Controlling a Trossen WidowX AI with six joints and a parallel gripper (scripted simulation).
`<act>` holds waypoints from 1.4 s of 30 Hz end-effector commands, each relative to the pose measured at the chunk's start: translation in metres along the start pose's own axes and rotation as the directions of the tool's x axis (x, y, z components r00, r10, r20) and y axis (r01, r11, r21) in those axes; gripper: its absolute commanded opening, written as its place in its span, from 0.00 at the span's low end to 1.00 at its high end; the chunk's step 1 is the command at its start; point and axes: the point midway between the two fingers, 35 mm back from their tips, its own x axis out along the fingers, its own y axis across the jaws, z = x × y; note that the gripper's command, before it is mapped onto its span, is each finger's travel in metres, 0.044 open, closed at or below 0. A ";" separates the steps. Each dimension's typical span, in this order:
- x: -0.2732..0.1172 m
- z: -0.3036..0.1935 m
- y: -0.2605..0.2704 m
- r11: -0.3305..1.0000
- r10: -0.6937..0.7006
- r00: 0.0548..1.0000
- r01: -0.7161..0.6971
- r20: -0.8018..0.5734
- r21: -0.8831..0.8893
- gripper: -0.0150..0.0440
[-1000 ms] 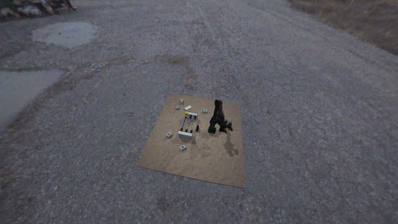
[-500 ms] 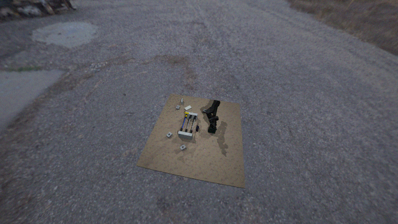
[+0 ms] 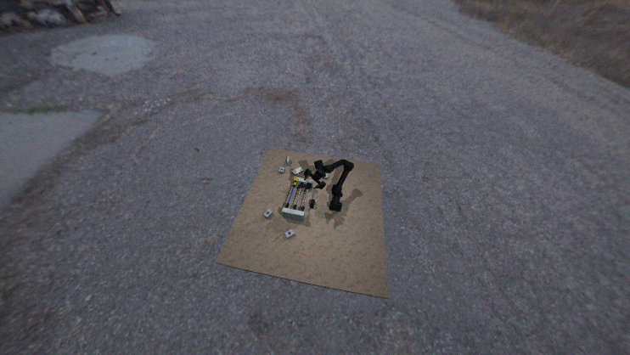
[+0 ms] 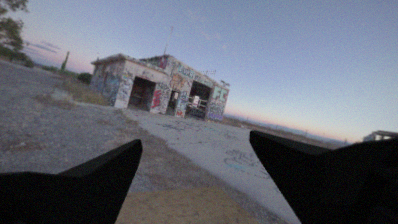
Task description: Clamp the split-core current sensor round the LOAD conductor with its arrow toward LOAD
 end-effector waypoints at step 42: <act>-0.171 -0.193 -0.155 -0.034 -0.093 -0.125 0.992 -0.988 -0.123 1.00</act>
